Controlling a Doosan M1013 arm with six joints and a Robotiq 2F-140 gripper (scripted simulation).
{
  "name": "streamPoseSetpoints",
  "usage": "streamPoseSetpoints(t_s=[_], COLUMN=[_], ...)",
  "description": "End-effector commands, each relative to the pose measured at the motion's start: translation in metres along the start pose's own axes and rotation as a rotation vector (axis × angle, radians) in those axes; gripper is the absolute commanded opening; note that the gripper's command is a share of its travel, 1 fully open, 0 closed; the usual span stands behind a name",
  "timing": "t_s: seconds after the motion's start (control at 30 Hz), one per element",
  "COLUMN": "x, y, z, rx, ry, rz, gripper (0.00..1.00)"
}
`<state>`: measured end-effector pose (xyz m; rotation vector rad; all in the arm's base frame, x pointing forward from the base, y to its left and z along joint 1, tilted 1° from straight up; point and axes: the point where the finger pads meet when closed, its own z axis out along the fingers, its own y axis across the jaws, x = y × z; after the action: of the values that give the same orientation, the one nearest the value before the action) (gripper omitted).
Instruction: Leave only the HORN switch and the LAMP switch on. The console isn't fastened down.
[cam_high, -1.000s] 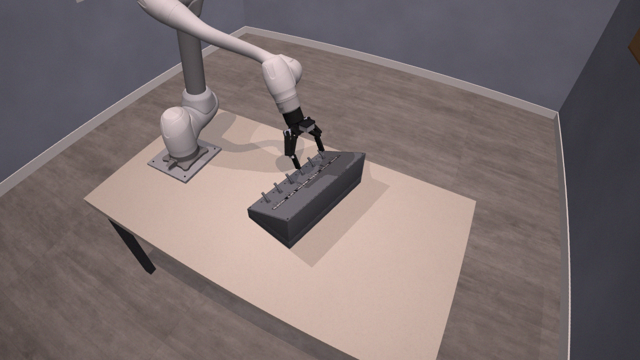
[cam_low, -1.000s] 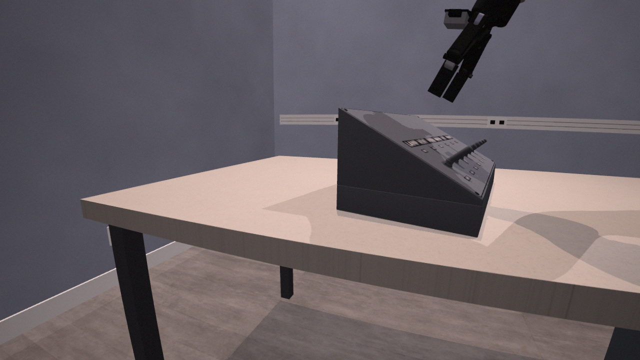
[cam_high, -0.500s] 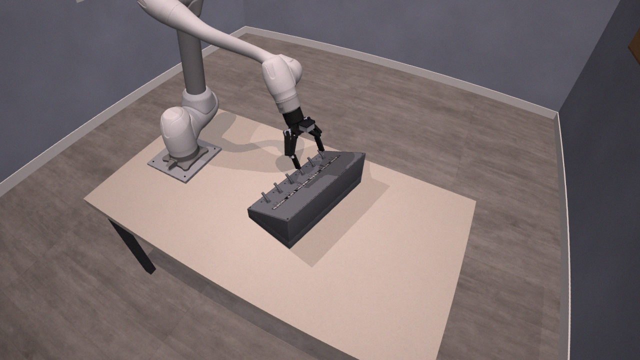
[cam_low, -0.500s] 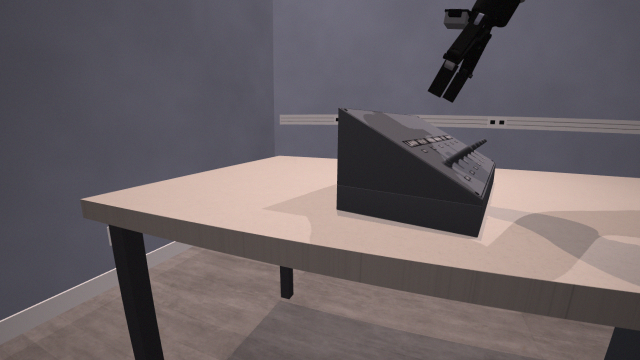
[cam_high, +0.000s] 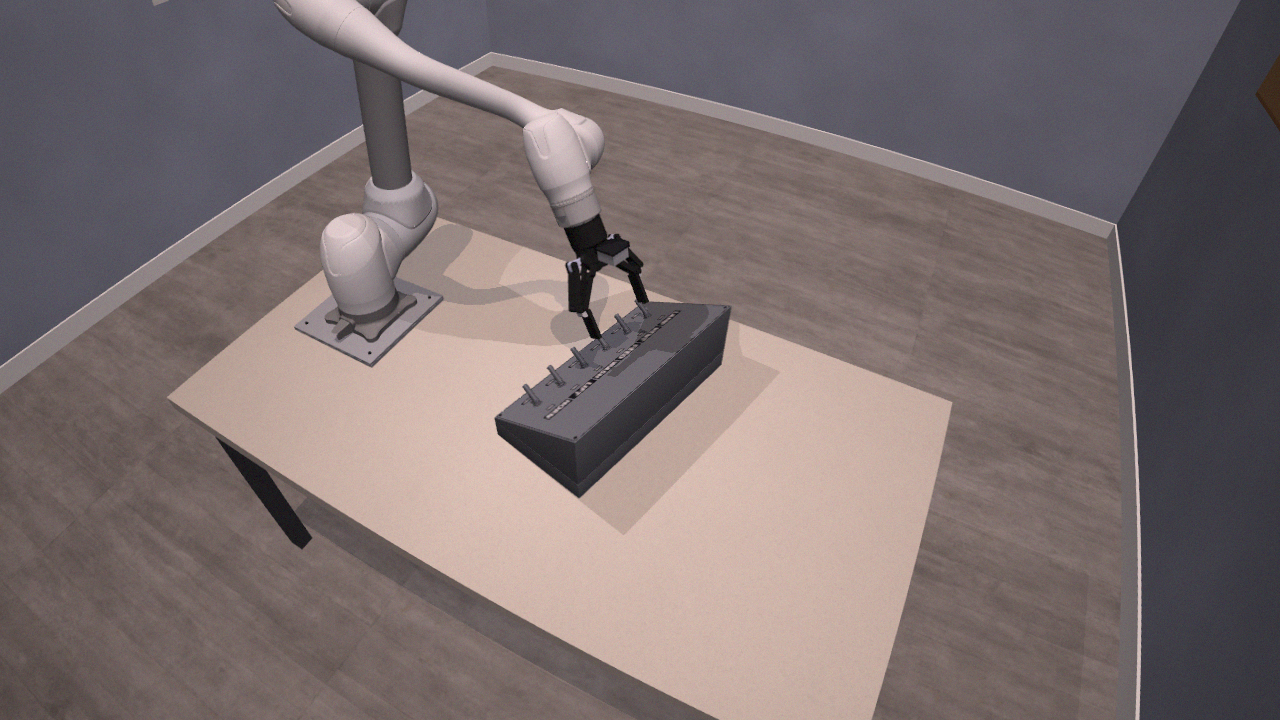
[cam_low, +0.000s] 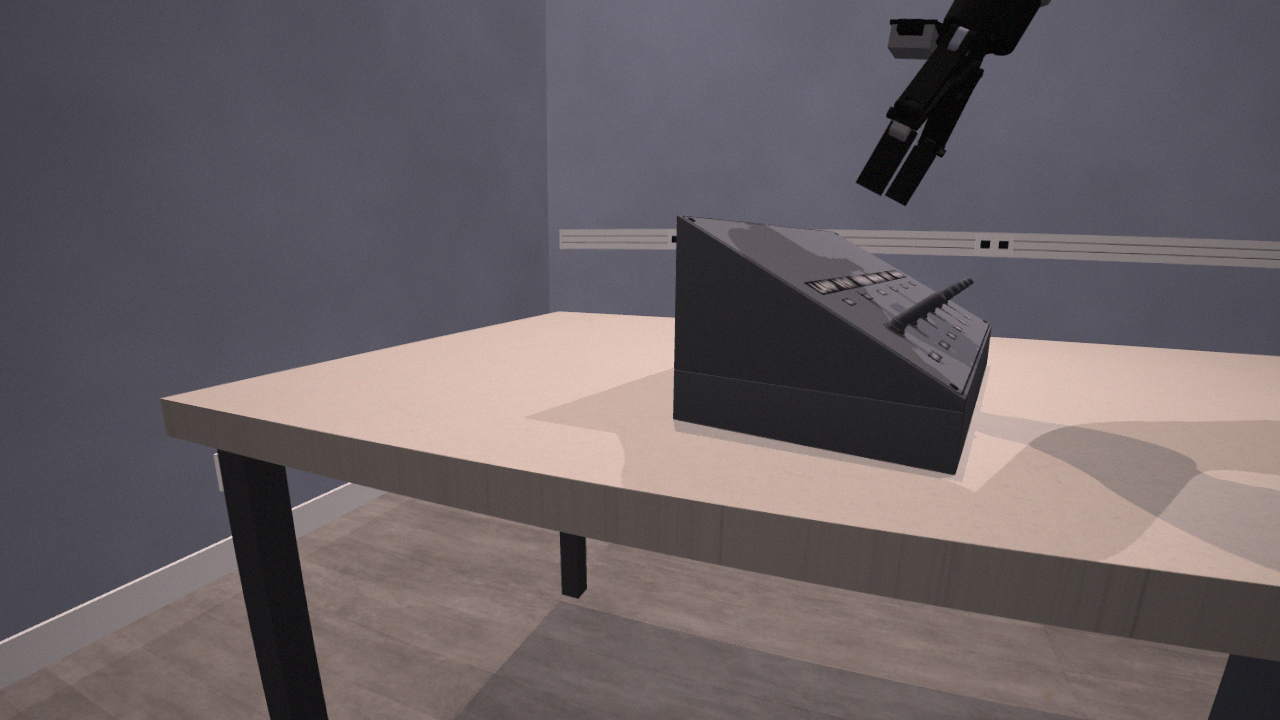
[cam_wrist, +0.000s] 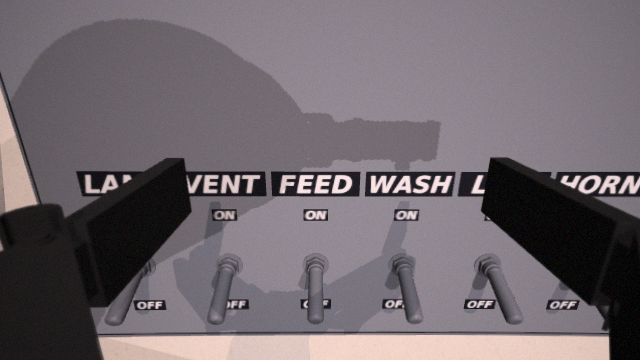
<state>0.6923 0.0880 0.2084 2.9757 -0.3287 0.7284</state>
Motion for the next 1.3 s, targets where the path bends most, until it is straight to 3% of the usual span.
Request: streamPoseSetpoints(t_s=[0.0, 0.73, 1.27], x=[0.0, 0.0, 0.0], y=[0.006, 0.066, 0.071], z=[-0.002, -0.002, -0.002], rx=[0.005, 0.005, 0.005], ry=[0.003, 0.004, 0.004], rz=[0.005, 0.005, 0.008], gripper=[1.0, 1.0, 1.0])
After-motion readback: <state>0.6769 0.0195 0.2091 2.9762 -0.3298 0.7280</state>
